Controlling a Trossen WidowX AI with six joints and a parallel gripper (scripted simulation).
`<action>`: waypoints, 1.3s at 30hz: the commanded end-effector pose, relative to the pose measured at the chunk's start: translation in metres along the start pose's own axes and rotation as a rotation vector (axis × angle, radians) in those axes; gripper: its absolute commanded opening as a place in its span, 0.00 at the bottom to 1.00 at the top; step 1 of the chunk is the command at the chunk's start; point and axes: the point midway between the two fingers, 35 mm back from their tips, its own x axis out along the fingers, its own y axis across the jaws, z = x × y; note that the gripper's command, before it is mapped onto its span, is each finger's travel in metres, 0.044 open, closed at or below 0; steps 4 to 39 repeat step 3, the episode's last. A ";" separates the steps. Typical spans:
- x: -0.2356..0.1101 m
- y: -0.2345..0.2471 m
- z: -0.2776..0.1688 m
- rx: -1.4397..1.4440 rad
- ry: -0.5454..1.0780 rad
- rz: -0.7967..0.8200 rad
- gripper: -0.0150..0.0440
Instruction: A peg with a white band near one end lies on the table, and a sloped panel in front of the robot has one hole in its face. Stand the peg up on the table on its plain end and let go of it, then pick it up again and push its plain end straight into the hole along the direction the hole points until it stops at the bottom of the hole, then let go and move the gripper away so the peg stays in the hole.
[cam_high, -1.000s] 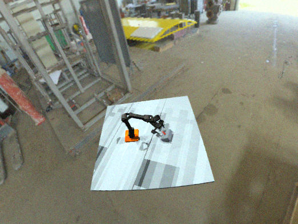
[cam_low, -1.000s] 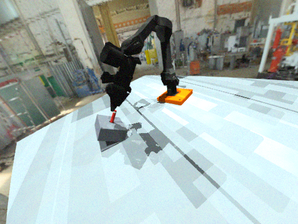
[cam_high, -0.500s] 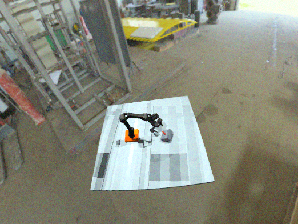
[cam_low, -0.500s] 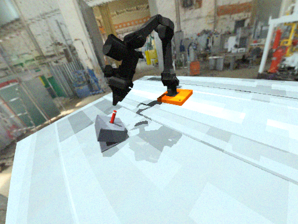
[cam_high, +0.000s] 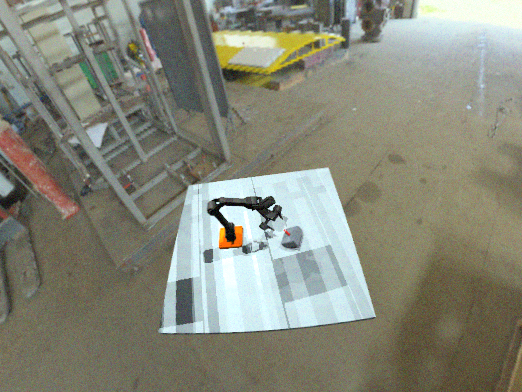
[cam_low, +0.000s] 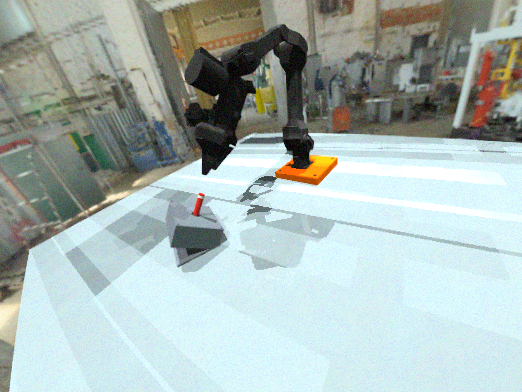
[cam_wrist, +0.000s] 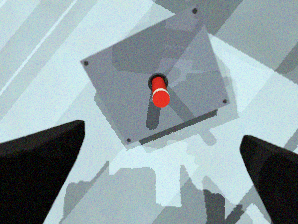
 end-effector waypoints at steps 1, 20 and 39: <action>-0.008 0.001 0.002 0.004 -0.007 0.005 1.00; -0.009 0.001 0.002 0.004 -0.007 0.005 1.00; -0.009 0.001 0.002 0.004 -0.007 0.005 1.00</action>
